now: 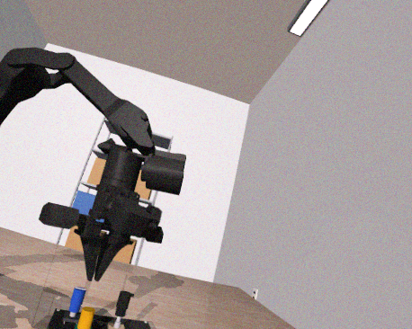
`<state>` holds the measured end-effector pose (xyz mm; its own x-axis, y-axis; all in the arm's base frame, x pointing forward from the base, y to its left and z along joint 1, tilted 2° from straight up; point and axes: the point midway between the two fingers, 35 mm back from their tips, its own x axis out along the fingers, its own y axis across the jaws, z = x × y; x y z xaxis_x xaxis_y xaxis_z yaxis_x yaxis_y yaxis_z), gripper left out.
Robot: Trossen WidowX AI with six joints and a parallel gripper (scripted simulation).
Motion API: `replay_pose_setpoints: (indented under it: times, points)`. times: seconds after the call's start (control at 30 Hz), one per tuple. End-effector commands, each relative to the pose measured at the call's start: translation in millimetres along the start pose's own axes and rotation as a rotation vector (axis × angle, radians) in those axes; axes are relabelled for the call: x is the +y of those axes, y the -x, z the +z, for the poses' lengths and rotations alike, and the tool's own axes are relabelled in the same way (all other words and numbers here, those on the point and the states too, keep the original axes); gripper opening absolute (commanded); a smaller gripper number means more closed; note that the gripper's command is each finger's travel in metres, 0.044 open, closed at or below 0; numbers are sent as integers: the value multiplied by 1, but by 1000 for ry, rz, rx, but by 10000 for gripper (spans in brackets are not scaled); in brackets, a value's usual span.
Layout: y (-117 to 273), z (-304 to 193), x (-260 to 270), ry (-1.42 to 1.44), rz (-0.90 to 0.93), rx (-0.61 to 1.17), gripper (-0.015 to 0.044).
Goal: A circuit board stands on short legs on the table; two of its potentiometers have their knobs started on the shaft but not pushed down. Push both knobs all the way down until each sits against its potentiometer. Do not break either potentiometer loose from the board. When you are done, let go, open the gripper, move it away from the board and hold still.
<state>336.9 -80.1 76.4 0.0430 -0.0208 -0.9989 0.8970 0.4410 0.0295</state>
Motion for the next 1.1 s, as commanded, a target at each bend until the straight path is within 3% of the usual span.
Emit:
replay_pose_setpoints:
  times: [0.0, 1.07]
  points:
    - [3, 3, 6, -116, 1, 6, 0]
    - [29, 22, 40, -1213, -34, -8, 0]
